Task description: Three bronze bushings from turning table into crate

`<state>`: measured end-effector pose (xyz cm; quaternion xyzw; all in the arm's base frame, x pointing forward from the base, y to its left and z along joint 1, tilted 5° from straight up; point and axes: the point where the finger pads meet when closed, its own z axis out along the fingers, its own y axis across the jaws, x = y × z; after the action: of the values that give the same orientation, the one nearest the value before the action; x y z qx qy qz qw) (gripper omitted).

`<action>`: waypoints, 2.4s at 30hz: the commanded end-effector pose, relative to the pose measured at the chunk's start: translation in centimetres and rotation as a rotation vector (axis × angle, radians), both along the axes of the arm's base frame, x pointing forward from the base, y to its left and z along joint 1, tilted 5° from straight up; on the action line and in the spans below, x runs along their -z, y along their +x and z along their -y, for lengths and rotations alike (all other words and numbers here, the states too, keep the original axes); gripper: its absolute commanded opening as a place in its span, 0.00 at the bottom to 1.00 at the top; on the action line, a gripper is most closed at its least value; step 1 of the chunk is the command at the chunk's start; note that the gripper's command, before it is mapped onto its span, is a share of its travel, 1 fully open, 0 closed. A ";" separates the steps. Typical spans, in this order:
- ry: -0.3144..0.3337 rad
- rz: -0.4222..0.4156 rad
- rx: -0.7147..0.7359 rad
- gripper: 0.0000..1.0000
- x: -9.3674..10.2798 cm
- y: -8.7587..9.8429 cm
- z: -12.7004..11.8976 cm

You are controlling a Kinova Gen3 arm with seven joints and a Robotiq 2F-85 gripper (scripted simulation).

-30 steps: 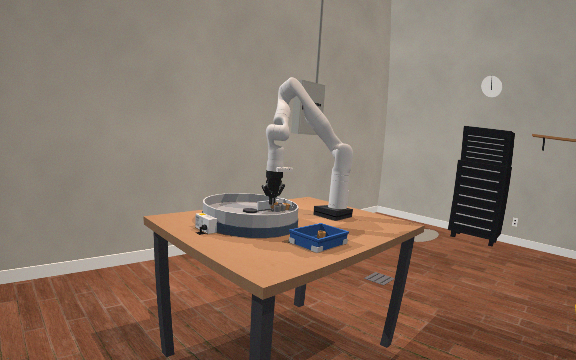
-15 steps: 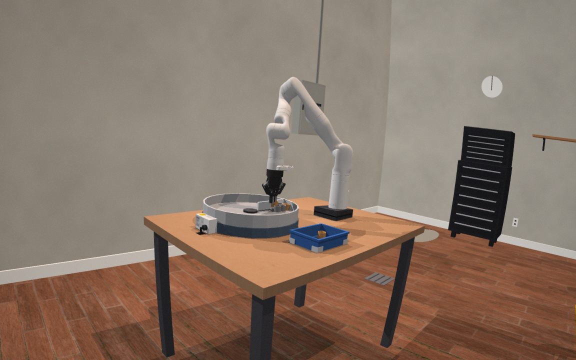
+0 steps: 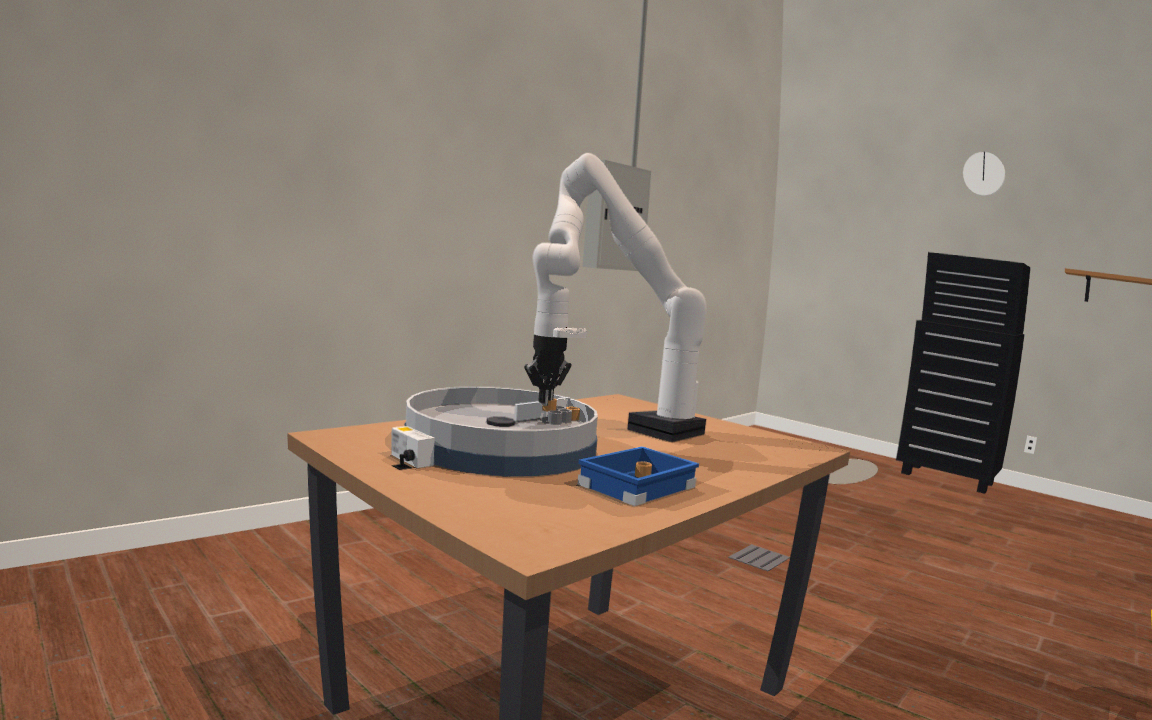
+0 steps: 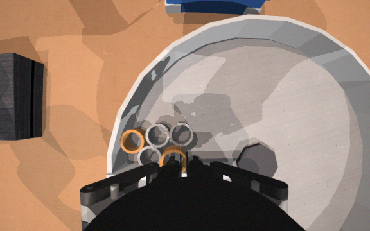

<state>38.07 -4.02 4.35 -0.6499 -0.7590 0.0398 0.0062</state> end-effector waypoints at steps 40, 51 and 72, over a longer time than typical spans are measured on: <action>-0.001 0.002 0.000 0.00 -1.6 0.2 -0.1; -0.001 0.002 0.000 0.00 -2.3 0.2 -0.1; -0.001 0.003 0.000 0.00 -4.2 0.3 -0.2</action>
<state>38.32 -3.79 8.48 -0.6499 -0.7590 0.0396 0.0061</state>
